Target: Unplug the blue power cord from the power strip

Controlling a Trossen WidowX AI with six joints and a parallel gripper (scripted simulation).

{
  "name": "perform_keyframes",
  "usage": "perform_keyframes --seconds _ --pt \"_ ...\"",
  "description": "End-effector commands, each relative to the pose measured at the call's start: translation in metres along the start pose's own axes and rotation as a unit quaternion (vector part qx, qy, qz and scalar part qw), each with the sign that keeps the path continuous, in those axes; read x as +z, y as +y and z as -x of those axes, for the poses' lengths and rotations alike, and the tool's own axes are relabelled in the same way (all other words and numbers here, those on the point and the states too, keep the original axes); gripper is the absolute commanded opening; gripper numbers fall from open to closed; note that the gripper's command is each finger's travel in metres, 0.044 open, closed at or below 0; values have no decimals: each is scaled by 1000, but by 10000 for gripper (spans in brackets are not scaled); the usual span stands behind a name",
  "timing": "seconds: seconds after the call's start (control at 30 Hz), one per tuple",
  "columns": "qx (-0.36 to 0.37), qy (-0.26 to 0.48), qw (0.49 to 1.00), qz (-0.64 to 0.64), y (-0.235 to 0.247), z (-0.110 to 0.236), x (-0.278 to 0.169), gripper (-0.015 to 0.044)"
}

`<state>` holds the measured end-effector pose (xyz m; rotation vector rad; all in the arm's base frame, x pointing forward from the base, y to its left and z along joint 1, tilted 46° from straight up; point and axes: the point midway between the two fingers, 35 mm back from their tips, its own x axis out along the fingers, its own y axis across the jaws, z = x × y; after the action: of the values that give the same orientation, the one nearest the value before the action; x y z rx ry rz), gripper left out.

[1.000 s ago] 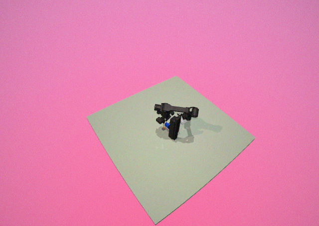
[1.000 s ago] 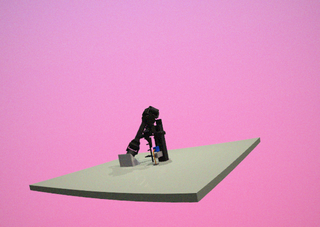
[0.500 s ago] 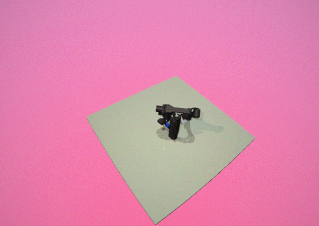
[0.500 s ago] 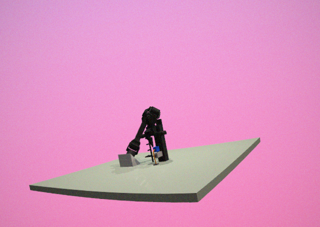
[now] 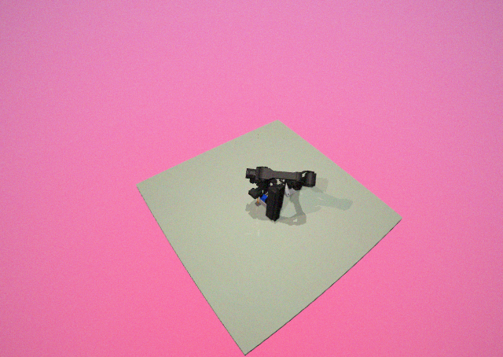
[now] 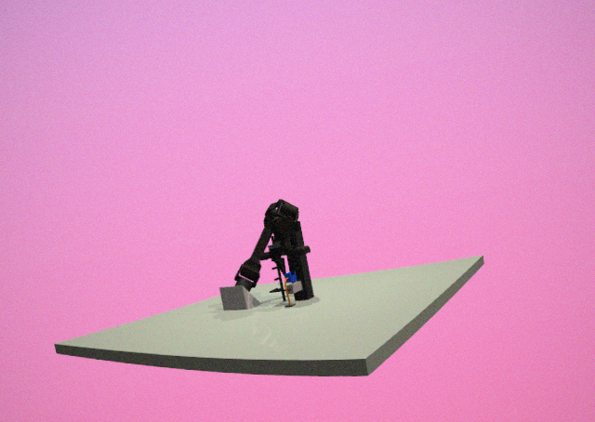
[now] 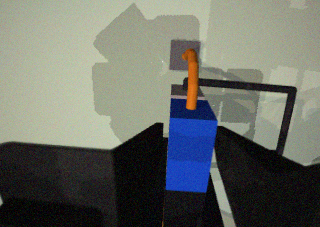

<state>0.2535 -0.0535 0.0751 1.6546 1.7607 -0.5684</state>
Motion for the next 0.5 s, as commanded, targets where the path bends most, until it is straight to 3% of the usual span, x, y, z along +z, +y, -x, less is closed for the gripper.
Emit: perform_keyframes --seconds 0.0,0.33,0.47 --pt "0 0 1000 0 0 0 0 81" --pt "0 0 1000 0 0 0 0 0" --pt "0 0 1000 0 0 0 4 0"
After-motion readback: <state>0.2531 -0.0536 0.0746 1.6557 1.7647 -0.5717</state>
